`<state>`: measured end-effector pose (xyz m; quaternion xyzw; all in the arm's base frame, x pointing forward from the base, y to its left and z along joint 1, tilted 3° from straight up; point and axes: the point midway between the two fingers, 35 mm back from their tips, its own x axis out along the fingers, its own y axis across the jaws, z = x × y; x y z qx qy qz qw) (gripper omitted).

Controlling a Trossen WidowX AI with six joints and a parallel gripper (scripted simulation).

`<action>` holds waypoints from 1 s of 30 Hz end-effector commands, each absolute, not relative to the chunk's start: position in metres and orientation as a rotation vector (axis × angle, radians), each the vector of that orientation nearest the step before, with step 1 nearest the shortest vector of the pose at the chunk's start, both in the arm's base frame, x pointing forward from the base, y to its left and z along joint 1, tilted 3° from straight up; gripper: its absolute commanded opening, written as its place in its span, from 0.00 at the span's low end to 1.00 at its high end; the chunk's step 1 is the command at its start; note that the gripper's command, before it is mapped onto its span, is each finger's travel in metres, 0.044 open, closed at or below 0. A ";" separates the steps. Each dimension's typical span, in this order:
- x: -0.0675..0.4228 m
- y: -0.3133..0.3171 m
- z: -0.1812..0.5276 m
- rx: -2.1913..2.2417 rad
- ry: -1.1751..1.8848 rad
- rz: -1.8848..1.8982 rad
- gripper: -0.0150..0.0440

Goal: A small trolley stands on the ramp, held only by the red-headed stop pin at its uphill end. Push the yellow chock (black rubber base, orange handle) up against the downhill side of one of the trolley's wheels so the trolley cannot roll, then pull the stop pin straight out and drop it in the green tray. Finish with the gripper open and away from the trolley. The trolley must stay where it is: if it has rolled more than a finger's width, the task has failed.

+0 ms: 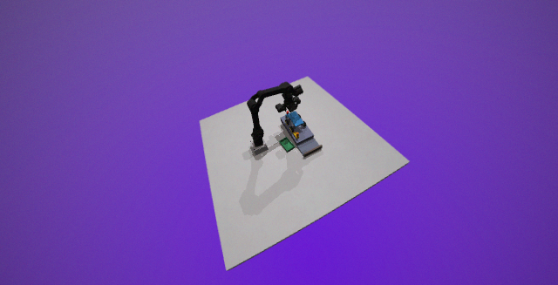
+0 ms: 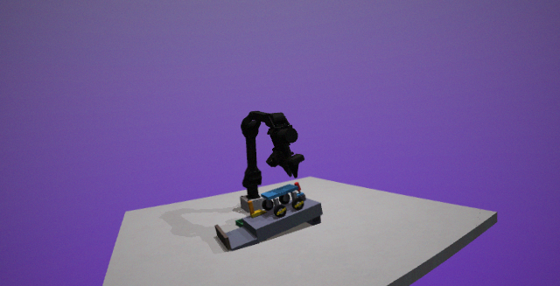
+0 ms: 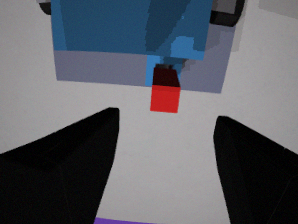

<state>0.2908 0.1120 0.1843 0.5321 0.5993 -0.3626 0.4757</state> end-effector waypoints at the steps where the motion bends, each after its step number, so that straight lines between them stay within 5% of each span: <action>1: 0.291 0.113 0.185 1.310 1.465 -0.892 0.58; 30: 0.292 0.124 0.153 1.311 1.466 -0.891 0.58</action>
